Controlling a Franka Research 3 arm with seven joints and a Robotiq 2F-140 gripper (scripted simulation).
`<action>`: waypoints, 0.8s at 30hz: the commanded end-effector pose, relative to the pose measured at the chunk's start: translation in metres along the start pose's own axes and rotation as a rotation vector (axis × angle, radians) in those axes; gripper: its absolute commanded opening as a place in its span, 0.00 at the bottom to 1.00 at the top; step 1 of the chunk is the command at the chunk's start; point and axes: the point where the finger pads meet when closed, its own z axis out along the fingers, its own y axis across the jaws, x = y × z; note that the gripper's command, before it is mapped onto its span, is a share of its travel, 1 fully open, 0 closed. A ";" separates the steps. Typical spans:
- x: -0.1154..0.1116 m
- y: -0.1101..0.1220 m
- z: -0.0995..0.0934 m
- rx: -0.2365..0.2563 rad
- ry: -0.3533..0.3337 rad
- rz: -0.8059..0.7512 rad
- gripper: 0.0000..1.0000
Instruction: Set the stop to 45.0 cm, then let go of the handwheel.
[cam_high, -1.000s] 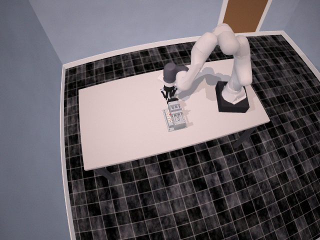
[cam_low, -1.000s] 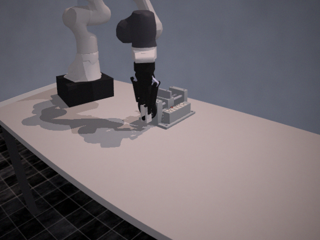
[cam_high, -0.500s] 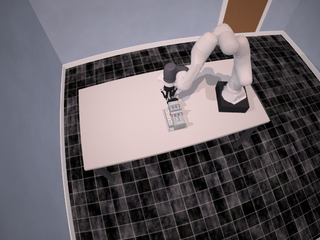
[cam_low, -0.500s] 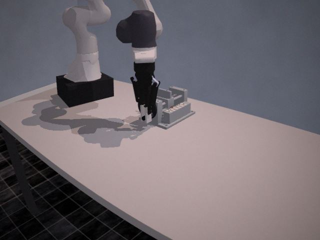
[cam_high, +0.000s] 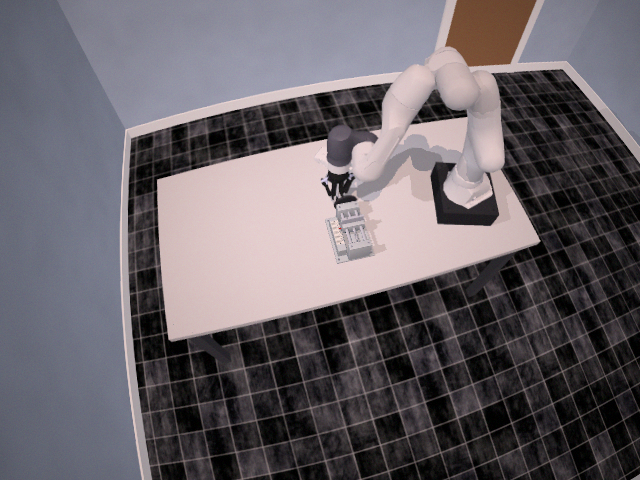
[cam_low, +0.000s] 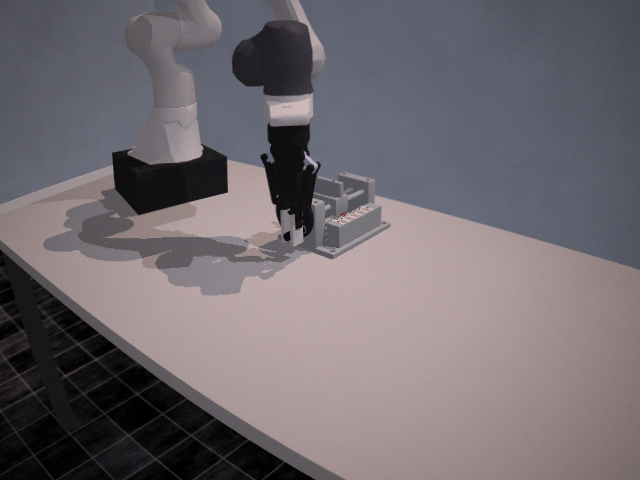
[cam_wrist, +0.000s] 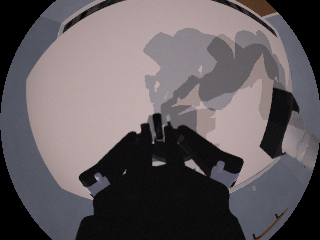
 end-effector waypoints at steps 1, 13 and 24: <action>0.000 0.002 0.003 -0.003 0.000 -0.001 0.04; 0.000 0.002 0.003 -0.003 0.000 -0.001 0.04; 0.000 0.004 0.005 -0.003 0.000 -0.001 0.04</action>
